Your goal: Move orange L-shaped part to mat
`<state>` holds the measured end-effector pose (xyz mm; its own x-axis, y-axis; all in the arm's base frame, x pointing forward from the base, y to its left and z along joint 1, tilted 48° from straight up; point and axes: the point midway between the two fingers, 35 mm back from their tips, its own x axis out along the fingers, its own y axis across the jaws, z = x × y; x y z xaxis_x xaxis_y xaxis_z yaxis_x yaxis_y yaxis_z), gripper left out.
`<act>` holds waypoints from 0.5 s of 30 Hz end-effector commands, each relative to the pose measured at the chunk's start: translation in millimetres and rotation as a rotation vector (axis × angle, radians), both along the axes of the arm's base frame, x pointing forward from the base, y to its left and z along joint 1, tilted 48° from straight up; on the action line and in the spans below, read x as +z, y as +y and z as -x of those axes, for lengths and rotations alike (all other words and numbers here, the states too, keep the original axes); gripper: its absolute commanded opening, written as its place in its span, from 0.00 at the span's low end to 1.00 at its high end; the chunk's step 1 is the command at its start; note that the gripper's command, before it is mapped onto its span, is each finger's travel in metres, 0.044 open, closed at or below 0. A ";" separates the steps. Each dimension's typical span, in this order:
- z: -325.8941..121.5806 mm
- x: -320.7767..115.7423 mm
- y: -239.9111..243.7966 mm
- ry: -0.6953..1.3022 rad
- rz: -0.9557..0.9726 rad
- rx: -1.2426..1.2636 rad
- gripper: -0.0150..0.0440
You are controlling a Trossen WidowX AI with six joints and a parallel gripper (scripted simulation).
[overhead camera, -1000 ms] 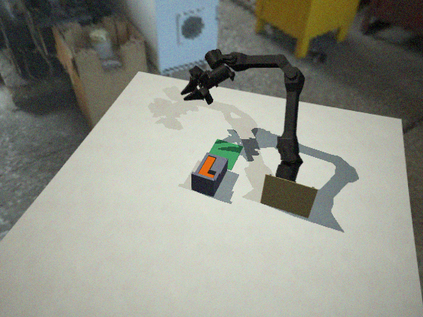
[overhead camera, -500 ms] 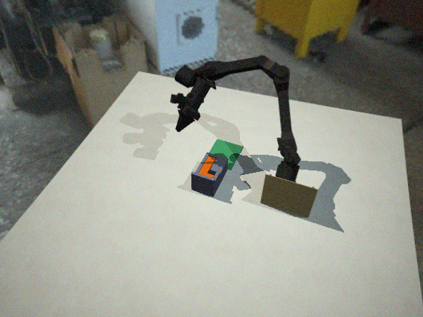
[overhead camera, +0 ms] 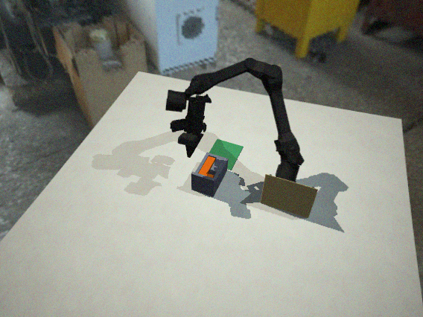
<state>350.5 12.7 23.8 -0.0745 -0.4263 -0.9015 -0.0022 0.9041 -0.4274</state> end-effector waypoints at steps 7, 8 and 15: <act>52.5 -27.9 23.2 -0.053 0.395 -0.129 0.56; 52.5 -27.9 23.2 -0.053 0.395 -0.129 0.56; 52.5 -27.9 23.2 -0.053 0.395 -0.129 0.56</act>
<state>300.3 37.7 -2.8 -0.1050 -0.7164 -0.6898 0.1228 0.6790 -0.7238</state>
